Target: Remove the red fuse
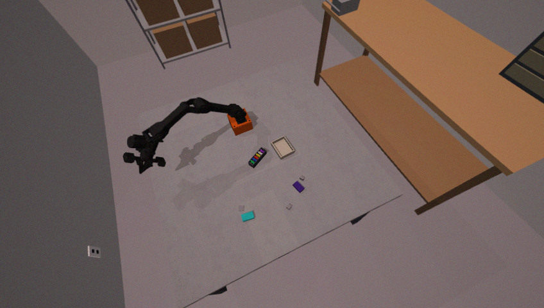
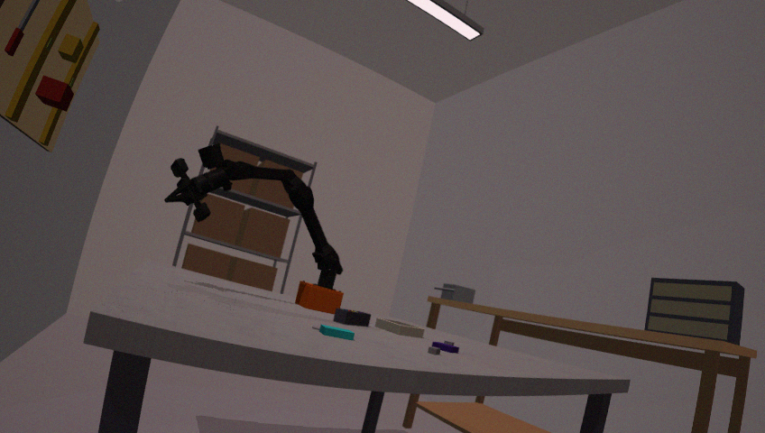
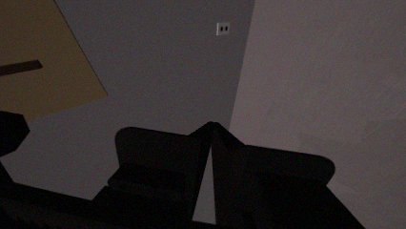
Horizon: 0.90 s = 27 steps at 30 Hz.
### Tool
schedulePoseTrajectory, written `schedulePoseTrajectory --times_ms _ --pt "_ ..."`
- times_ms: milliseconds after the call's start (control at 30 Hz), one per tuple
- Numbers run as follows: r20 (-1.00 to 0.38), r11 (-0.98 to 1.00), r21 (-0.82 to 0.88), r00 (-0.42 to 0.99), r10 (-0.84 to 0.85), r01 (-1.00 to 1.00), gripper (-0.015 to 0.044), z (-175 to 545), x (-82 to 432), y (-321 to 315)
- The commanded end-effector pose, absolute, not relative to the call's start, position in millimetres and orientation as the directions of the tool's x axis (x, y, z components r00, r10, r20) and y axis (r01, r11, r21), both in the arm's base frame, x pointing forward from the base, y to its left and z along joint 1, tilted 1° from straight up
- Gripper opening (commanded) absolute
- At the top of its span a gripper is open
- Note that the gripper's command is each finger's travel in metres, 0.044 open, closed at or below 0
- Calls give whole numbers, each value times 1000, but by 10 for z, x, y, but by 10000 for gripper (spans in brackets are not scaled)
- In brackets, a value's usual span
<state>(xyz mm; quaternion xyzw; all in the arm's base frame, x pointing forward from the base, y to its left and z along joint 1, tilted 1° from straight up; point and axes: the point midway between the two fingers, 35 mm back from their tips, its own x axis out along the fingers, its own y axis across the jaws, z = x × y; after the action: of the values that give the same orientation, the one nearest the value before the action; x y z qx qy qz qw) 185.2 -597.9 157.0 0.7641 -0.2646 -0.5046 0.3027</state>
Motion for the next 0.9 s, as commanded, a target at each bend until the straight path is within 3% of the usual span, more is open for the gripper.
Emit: schedulePoseTrajectory --times_ms 0,67,267,467,667,867 --pt "-613 -677 730 353 -706 -87 26 1564 1876 -5962" --pt "-634 -679 734 369 -679 13 71 1521 2062 -5821" --pt "-713 -591 701 415 -565 399 71 1348 2715 -5184" --pt "-785 -353 598 438 -437 719 71 1174 3252 -4413" --pt "-841 -50 472 432 -326 880 71 1025 3570 -3681" --pt "-890 302 327 399 -220 895 71 877 3738 -2914"
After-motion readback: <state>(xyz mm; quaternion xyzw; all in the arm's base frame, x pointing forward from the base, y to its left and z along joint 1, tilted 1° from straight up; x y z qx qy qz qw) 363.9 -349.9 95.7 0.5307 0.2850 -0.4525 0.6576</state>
